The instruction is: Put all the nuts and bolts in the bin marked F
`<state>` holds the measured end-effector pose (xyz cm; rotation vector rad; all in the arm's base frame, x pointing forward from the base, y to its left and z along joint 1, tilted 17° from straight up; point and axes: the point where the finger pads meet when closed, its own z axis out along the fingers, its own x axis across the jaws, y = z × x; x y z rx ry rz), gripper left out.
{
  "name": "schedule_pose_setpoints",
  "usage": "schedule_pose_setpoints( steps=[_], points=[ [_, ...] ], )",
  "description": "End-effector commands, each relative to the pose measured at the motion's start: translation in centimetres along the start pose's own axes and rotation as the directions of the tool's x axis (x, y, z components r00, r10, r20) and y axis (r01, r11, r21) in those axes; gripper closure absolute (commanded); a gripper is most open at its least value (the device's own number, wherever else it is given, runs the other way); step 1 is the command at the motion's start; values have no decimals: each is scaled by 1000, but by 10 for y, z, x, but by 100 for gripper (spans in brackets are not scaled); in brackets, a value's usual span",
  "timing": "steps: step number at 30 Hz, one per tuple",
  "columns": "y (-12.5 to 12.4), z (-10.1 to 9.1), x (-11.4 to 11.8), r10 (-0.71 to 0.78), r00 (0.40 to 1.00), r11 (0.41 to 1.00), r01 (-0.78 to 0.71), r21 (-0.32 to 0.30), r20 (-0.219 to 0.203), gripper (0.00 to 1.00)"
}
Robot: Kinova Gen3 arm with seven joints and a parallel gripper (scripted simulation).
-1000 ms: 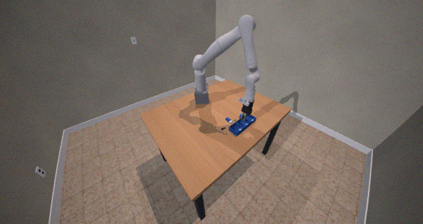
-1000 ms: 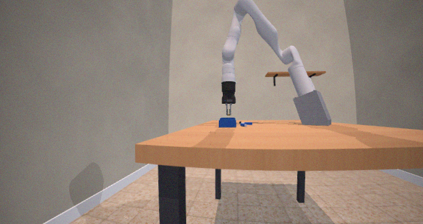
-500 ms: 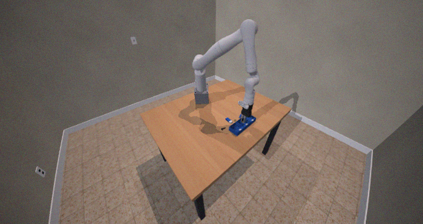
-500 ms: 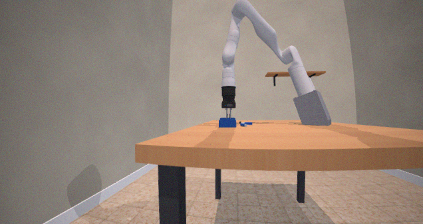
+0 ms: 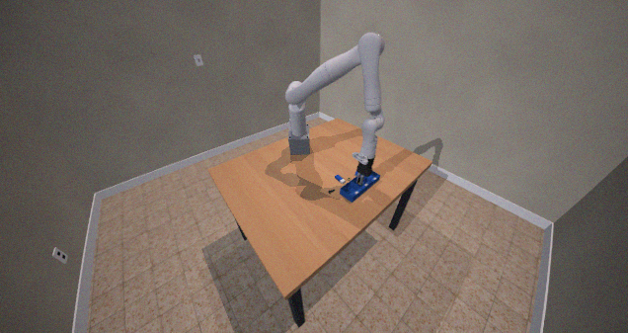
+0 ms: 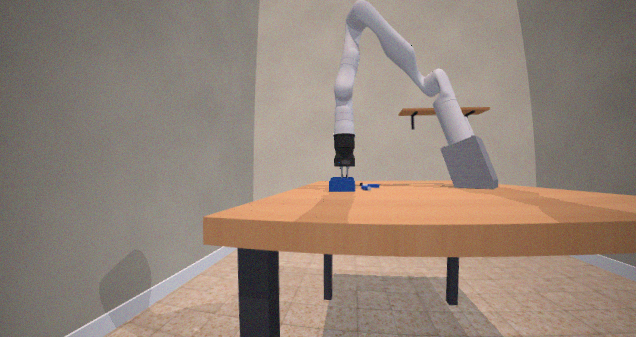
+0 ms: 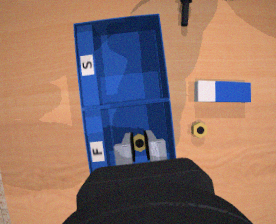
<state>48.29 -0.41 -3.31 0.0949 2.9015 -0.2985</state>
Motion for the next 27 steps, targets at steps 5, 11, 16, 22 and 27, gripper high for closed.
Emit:
schedule_pose_setpoints(
  steps=[5,11,16,22,27],
  points=[
    [1,0,-1,1,1000,1000,-1,-1,1,66],
    [1,0,-1,1,1000,1000,-1,-1,1,36],
    [1,0,-1,1,1000,1000,-1,-1,1,36],
    [1,0,-1,1,1000,1000,-1,-1,1,36],
    [1,-6,-1,1,1000,1000,-1,-1,1,36]
  ],
)
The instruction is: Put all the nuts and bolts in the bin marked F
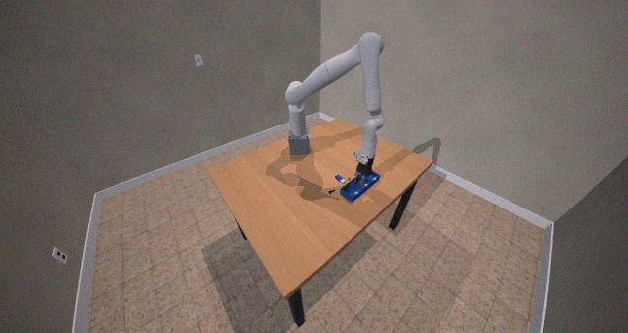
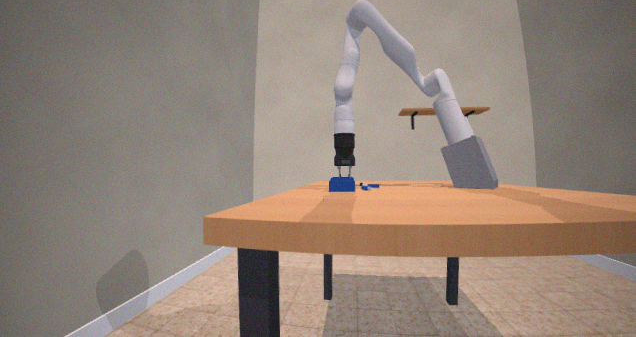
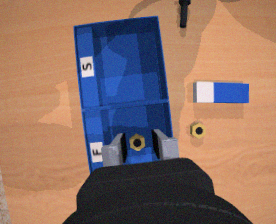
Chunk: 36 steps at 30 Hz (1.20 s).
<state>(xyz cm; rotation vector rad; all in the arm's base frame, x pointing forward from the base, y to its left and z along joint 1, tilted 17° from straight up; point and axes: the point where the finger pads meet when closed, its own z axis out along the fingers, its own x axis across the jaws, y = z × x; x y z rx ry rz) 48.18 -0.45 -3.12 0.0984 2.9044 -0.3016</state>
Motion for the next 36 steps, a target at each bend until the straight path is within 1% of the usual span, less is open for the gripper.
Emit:
schedule_pose_setpoints(
  steps=[1,5,20,22,25,36],
  points=[
    [2,-5,-2,-1,1000,1000,1,-3,5,36],
    [2,-8,-2,-1,1000,1000,1,-3,5,36],
    [2,-28,-2,-1,1000,1000,1,-3,5,36],
    [2,-28,-2,-1,1000,1000,1,-3,5,36],
    [2,-43,-1,-1,1000,1000,1,-3,5,36],
    [2,-43,-2,-1,1000,1000,1,-3,5,36]
  ],
)
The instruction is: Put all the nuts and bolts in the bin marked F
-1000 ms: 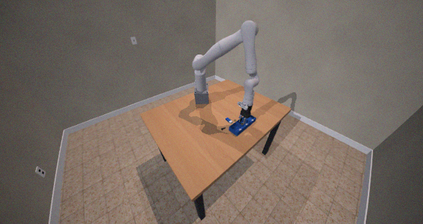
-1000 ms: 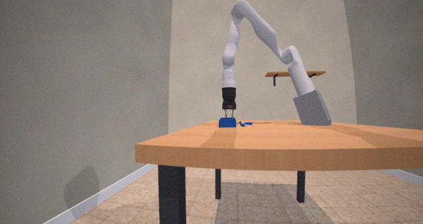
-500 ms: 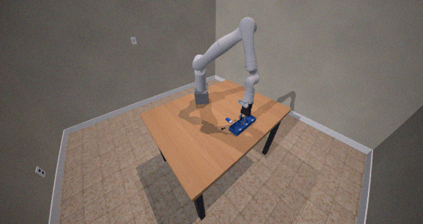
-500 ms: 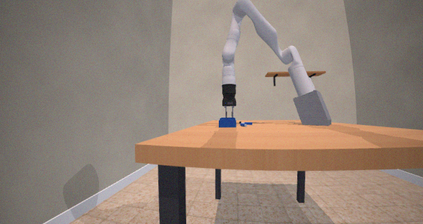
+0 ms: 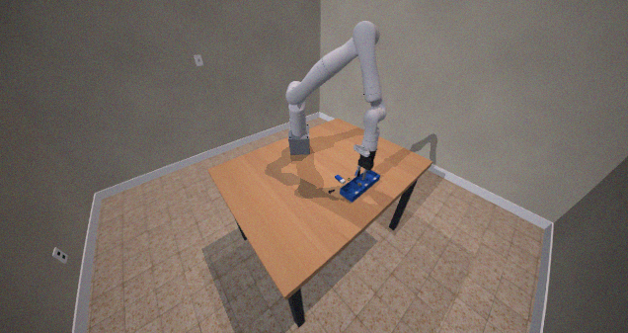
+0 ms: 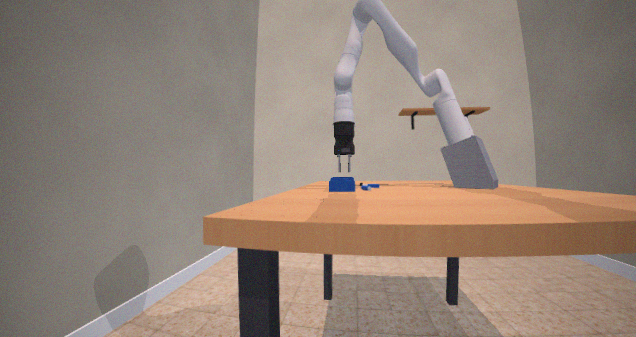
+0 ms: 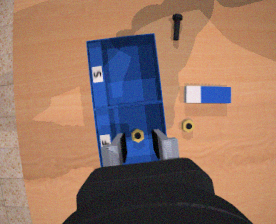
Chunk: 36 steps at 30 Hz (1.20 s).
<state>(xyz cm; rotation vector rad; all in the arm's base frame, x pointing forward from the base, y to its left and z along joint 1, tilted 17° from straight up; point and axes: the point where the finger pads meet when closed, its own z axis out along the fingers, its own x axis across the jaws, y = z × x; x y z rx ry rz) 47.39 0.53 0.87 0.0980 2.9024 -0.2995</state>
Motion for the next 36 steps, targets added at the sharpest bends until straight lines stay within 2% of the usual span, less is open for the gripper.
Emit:
schedule_pose_setpoints(
  steps=[1,3,7,18,20,25,36],
  points=[
    [1,-1,-1,-1,1000,1000,1,-2,2,36],
    [1,-1,-1,-1,1000,1000,1,-2,2,36],
    [-28,-3,14,195,981,981,-195,-2,2,38],
    [-110,-10,54,195,981,981,-195,-2,2,38],
    [-110,-10,54,195,981,981,-195,-2,2,38],
    [-148,-13,73,195,981,981,-195,-1,2,38],
    [-153,-13,73,195,981,981,-195,-1,2,38]
  ],
)
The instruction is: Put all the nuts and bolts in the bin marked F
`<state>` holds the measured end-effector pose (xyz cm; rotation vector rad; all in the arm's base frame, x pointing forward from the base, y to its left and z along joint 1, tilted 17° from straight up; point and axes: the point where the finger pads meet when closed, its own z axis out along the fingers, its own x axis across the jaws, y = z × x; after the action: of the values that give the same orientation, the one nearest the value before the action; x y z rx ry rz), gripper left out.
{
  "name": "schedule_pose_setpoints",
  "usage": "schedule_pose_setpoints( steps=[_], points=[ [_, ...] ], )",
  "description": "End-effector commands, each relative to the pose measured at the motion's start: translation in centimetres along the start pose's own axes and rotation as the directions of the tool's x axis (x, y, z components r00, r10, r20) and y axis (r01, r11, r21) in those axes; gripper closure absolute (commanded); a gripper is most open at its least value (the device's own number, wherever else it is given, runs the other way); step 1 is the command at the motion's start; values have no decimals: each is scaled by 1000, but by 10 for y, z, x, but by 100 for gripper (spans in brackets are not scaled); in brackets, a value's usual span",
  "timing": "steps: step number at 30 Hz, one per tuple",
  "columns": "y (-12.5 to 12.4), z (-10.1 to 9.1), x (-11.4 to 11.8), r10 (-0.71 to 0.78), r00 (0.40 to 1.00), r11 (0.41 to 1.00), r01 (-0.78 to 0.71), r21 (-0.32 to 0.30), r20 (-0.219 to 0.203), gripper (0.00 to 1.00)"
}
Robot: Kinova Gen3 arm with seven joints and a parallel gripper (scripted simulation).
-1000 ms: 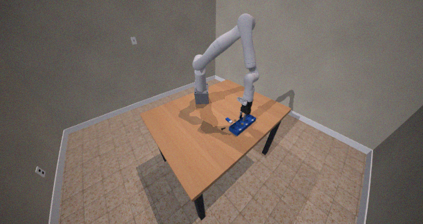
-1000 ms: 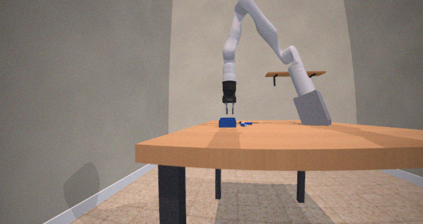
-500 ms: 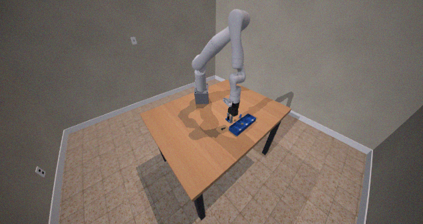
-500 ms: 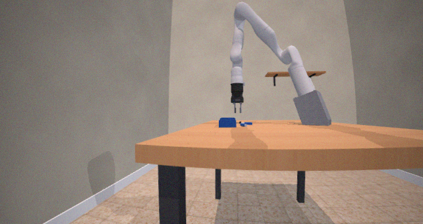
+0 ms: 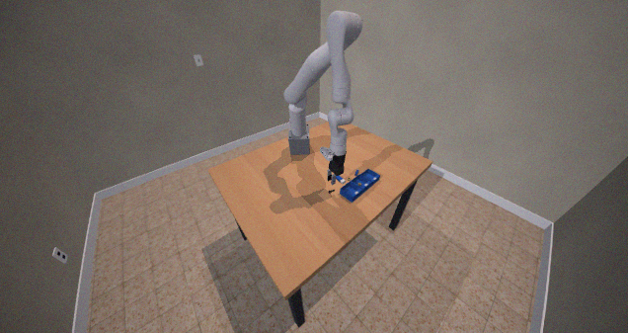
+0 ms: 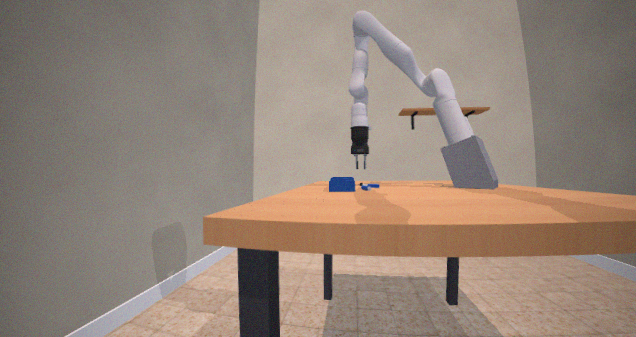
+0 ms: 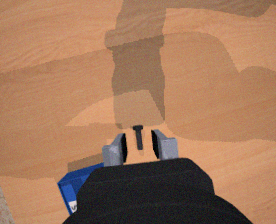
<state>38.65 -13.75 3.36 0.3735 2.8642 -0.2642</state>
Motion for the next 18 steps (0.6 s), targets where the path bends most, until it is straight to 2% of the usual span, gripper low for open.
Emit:
schedule_pose_setpoints(
  steps=[1,18],
  points=[
    [-1,-1,-1,4,1000,1000,-4,0,2,38],
    [7,0,0,4,1000,1000,-4,-1,2,38]
  ],
)
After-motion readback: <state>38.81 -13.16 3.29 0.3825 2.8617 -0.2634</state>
